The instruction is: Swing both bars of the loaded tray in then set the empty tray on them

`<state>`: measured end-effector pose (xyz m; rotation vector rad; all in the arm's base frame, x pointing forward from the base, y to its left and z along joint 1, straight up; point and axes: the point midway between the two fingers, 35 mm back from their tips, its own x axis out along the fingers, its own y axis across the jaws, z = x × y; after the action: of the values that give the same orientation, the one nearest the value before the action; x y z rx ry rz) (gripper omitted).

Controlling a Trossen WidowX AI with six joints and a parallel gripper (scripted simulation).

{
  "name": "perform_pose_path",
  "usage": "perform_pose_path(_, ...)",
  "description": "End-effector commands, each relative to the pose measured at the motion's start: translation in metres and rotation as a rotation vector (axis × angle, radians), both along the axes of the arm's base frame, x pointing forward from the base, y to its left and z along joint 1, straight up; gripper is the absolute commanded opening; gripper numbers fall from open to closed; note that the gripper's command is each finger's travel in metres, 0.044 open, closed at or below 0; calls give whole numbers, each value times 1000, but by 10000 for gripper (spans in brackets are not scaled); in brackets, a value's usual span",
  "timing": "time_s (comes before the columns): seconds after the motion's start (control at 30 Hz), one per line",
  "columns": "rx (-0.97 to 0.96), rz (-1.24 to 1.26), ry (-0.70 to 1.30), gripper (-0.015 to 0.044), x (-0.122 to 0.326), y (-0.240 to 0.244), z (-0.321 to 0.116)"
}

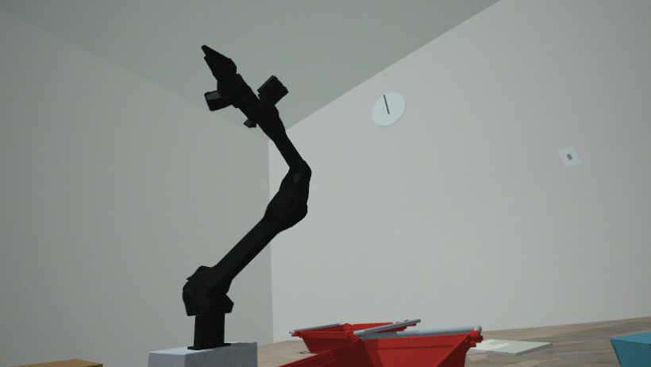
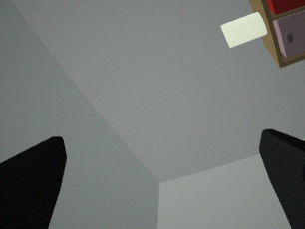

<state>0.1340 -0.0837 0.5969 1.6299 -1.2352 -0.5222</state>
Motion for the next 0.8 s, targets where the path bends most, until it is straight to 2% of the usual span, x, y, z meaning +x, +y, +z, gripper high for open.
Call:
perform_pose_path(0.0,0,0,0,374,0,0,0)
perform_pose_path(0.23,1,4,-5,190,-1,0,0)
perform_pose_path(0.37,26,77,-111,90,-29,-12,8)
perform_pose_path(0.6,143,207,-307,90,-71,-61,5)
perform_pose_path(0.77,278,282,-414,90,-81,-111,-11)
